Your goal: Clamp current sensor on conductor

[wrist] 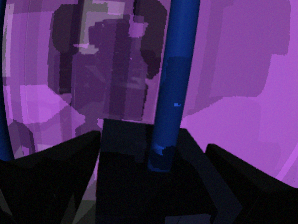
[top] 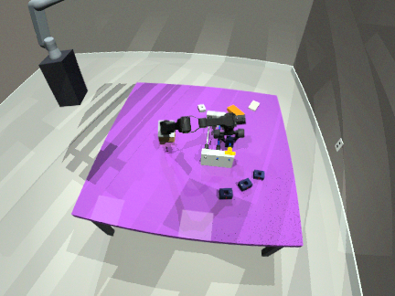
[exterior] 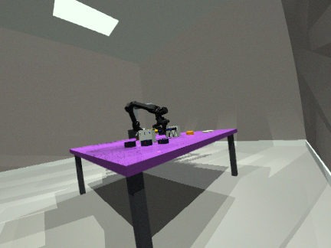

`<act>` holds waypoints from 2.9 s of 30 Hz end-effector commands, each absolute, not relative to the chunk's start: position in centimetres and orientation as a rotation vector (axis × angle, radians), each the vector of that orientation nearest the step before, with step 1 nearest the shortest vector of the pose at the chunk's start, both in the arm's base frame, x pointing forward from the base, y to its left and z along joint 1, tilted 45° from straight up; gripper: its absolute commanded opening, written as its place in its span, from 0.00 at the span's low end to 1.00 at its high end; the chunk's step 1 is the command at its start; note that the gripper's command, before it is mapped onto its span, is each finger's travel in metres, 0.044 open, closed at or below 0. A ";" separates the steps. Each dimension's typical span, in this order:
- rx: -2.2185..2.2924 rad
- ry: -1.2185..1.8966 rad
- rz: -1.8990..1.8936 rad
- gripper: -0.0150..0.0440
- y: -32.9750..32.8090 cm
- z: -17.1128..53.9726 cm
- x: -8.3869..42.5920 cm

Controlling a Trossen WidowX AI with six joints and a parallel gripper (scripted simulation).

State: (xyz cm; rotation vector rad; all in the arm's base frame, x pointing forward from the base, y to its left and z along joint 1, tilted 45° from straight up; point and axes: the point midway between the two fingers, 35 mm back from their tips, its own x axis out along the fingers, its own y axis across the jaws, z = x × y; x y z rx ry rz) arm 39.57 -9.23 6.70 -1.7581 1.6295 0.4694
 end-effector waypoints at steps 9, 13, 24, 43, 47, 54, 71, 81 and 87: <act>-1.752 1.635 0.472 0.34 -9.3 6.7 39.6; -1.752 1.635 0.472 0.52 -9.3 6.7 39.6; -1.752 1.635 0.472 0.73 -9.3 6.7 39.6; -1.752 1.635 0.472 0.73 -9.3 6.7 39.6; -1.752 1.635 0.472 0.73 -9.3 6.7 39.6; -1.752 1.635 0.472 0.91 -9.3 6.7 39.6; -1.785 1.582 0.457 1.00 -3.0 11.7 38.3; -1.797 1.565 0.450 1.00 -1.2 13.4 37.5; -1.797 1.565 0.450 1.00 -1.2 13.4 37.5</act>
